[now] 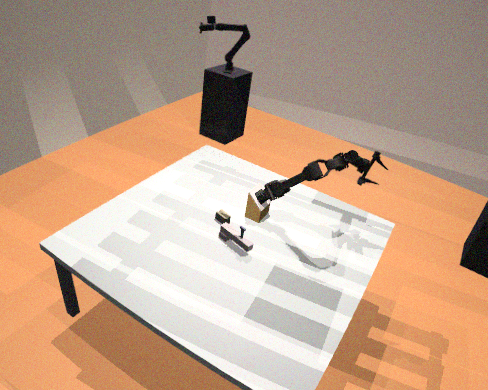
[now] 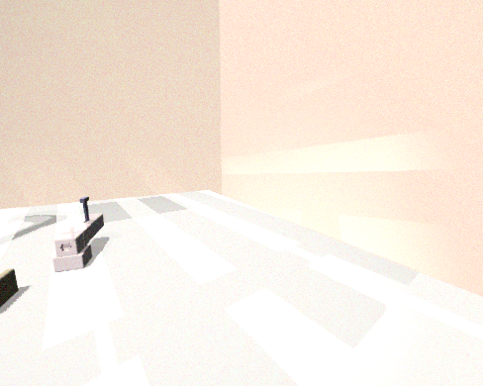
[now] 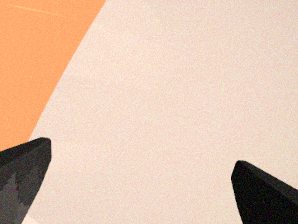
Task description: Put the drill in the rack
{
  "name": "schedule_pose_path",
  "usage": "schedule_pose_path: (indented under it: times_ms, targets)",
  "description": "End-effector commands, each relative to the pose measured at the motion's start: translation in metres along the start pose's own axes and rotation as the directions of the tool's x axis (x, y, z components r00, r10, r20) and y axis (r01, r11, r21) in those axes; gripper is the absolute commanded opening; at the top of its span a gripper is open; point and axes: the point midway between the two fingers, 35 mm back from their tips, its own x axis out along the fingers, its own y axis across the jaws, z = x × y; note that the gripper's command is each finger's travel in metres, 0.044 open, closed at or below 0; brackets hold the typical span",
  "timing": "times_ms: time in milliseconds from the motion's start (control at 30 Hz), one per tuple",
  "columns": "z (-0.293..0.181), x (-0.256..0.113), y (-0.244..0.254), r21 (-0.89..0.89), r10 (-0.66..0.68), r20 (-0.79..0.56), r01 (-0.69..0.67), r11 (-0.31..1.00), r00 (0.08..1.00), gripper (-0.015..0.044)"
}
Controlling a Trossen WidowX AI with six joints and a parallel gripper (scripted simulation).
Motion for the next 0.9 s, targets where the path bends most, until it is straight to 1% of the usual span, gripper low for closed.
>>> schedule_pose_path:
  times_ms: [0,300,367,467,667,867]
  targets:
    - [0.0,0.0,0.0,0.0,0.0,0.0,0.0,1.0,1.0,0.0374]
    - [0.0,0.003,0.002,-0.004,0.0,-0.004,0.0,1.0,1.0,0.0138]
    - [0.0,0.011,0.008,-0.014,0.001,-0.016,-0.001,1.0,1.0,0.0085]
    - [-0.002,0.033,0.025,-0.042,0.008,-0.043,-0.009,0.999,0.999,0.0006]
    - [-0.014,0.079,0.075,-0.095,0.046,-0.088,-0.054,0.994,0.995,0.0]
    - [-0.04,0.119,0.136,-0.123,0.123,-0.122,-0.138,0.983,0.985,0.0]
